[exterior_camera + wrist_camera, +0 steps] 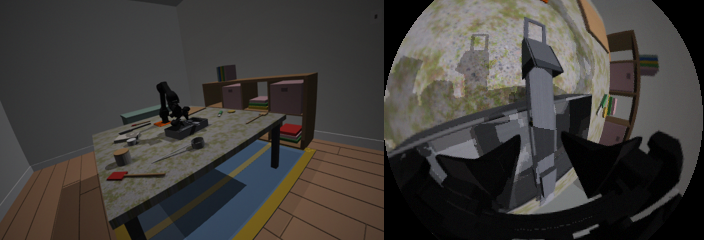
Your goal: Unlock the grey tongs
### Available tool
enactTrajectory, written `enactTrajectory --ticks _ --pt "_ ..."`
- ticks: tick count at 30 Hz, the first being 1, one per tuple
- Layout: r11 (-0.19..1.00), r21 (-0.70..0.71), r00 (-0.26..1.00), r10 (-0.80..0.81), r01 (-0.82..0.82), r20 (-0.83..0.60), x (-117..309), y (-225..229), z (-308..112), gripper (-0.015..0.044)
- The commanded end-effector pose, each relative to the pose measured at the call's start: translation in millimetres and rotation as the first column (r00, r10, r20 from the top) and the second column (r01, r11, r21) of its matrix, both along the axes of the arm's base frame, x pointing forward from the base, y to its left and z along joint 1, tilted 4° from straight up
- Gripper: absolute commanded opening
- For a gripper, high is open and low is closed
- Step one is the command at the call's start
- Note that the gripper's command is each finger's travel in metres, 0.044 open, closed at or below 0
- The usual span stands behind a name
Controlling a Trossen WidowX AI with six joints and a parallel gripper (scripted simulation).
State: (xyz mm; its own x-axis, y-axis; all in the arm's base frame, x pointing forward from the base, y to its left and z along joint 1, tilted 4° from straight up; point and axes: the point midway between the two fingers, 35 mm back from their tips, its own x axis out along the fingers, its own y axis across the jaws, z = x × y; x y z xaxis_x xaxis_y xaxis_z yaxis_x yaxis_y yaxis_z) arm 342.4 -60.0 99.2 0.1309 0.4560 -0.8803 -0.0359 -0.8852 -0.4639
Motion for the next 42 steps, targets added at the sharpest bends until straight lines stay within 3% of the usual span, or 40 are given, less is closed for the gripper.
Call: enactTrajectory --ticks 1,9,15,24,31,38,42 --pt "1.000 0.007 1.000 -0.003 0.003 -0.001 0 4 -5 0.0260" --pt "1.000 0.008 1.000 -0.003 0.003 -0.001 0 10 -16 0.0260" --pt "1.000 -0.002 1.000 0.001 -0.001 0.008 2 7 -11 0.0103" --pt "1.000 -0.002 1.000 0.001 -0.001 0.008 2 7 -11 0.0043" --pt "1.000 -0.001 1.000 0.001 -0.001 0.008 2 7 -5 -0.0141" --pt "1.000 0.007 1.000 -0.003 0.003 0.000 -4 9 62 -0.0150" --pt "1.000 0.008 1.000 -0.003 0.003 -0.001 -4 9 64 -0.0150"
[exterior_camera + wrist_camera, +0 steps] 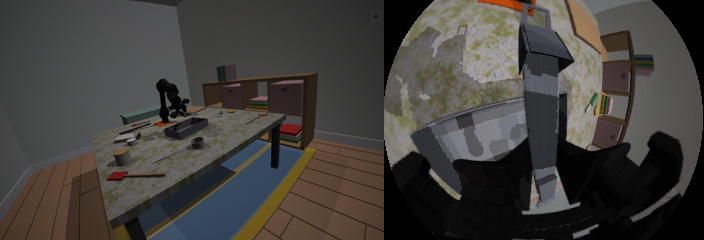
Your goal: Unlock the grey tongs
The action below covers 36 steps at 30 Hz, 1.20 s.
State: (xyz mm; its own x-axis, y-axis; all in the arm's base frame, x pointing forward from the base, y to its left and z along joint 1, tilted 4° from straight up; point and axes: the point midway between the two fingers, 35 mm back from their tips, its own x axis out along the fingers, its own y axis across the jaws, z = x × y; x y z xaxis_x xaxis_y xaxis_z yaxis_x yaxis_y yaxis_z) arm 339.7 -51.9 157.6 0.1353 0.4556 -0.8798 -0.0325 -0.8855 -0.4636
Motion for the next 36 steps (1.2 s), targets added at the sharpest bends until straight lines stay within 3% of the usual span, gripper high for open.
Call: enactTrajectory --ticks 1,9,25,36 --pt "1.000 0.008 1.000 -0.004 0.004 -0.006 -1.7 1.4 5.9 -0.0150" --pt "0.999 -0.036 1.000 -0.003 0.003 -0.019 -2.2 1.7 4.0 -0.0150" --pt "0.883 -0.467 0.997 -0.064 0.037 -0.042 0.9 -1.8 2.1 -0.0150" --pt "0.879 -0.477 0.998 -0.042 0.016 -0.045 1.5 -0.2 1.2 -0.0150"
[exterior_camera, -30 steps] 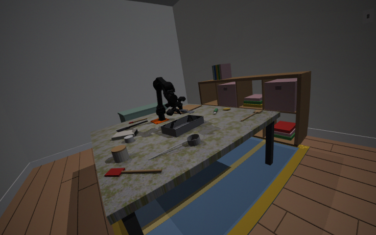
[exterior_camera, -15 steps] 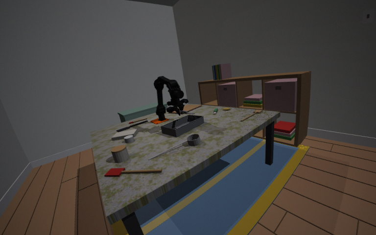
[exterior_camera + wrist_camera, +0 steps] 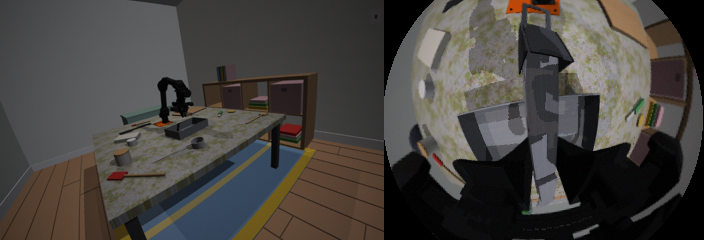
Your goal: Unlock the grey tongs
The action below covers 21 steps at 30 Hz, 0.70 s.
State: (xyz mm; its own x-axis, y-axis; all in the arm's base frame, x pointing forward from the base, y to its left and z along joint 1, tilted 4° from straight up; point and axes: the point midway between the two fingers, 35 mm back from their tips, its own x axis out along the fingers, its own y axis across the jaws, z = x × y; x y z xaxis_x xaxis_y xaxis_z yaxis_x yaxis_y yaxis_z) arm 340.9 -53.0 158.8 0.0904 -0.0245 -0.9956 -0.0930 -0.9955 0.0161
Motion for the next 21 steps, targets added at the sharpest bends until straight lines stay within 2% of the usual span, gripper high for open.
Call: enactTrajectory --ticks 1,11,21 --pt "0.999 -0.003 0.999 0.040 -0.040 -0.002 1 2 0 -0.0150" --pt "0.904 -0.032 0.905 0.425 -0.426 -0.018 6 27 2 -0.0150" --pt "0.650 -0.055 0.652 0.757 -0.758 -0.047 10 52 3 -0.0150"
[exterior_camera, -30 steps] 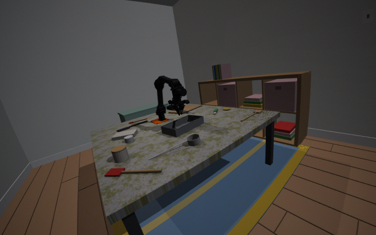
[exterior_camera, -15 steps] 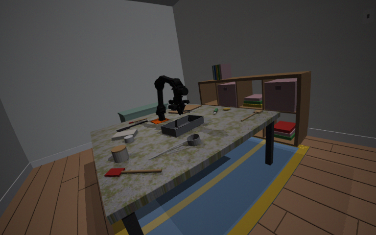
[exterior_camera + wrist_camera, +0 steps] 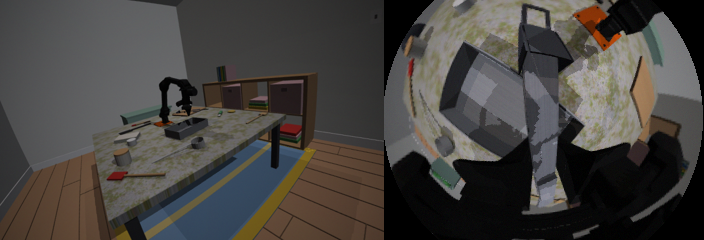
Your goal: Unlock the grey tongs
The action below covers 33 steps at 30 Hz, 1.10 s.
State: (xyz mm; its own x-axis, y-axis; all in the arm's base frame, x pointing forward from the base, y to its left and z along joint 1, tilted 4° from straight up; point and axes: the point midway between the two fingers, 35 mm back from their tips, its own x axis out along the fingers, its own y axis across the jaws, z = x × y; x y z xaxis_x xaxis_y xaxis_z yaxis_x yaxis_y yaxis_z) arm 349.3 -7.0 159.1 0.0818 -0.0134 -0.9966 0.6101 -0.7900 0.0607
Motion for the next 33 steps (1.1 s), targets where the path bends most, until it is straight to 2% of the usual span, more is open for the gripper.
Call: enactTrajectory --ticks 1,8,15,24,33 --pt "0.988 -0.018 0.988 0.153 -0.153 0.003 2 9 3 -0.0150" --pt "0.900 -0.040 0.901 0.433 -0.433 -0.010 4 27 4 -0.0150" --pt "0.736 -0.058 0.738 0.675 -0.674 -0.015 6 48 5 -0.0150" --pt "0.431 -0.075 0.435 0.899 -0.899 -0.045 5 72 6 -0.0150" --pt "0.066 -0.082 0.072 0.994 -0.994 -0.080 2 96 8 -0.0150"
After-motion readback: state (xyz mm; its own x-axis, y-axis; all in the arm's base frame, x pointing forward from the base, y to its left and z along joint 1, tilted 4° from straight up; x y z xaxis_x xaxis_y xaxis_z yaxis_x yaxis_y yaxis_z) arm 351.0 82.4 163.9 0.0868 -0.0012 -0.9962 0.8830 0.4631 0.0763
